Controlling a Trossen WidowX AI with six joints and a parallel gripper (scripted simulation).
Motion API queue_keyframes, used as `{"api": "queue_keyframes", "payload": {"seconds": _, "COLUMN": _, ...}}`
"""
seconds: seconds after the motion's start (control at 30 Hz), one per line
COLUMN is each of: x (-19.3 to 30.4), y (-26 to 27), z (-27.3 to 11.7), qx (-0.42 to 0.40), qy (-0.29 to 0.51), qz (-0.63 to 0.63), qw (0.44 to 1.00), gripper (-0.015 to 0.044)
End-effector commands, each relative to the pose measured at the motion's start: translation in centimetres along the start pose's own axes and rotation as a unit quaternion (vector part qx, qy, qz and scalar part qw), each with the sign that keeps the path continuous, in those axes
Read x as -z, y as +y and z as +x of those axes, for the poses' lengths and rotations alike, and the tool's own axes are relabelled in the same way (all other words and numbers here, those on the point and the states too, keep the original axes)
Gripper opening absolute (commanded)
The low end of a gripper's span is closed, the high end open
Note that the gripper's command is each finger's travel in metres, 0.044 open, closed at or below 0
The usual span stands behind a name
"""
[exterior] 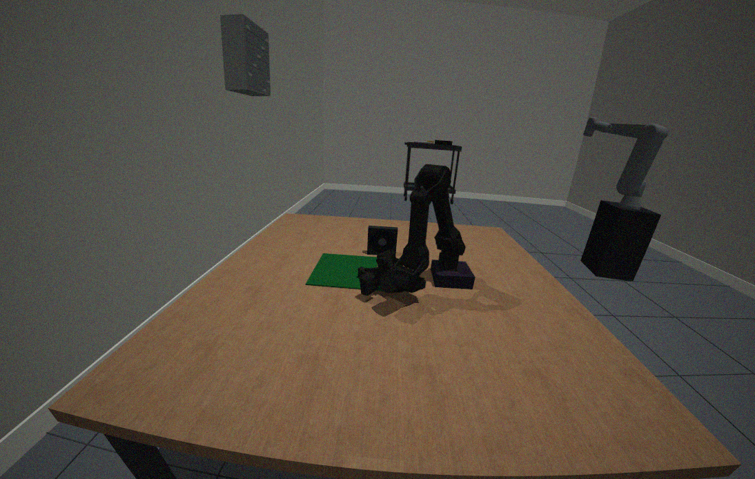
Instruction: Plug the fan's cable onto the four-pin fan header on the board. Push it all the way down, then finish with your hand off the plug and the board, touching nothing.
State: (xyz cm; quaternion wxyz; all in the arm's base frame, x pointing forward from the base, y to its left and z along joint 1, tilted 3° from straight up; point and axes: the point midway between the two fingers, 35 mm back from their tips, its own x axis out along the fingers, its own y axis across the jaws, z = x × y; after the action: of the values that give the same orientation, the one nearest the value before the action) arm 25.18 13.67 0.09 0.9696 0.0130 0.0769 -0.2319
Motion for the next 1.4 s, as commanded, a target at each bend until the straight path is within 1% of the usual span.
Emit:
{"api": "queue_keyframes", "payload": {"seconds": 0.0, "x": 0.0, "y": 0.0, "z": 0.0, "qx": 0.0, "qy": 0.0, "qz": 0.0, "qw": 1.0, "gripper": 0.014}}
{"api": "queue_keyframes", "payload": {"seconds": 0.73, "x": 0.1, "y": 0.1, "z": -0.1, "qx": -0.001, "qy": 0.001, "qz": 0.0, "qw": 1.0, "gripper": 0.014}}
{"api": "queue_keyframes", "payload": {"seconds": 1.37, "x": 1.4, "y": 0.7, "z": -2.8, "qx": -0.019, "qy": 0.035, "qz": -0.002, "qw": 0.999, "gripper": 0.014}}
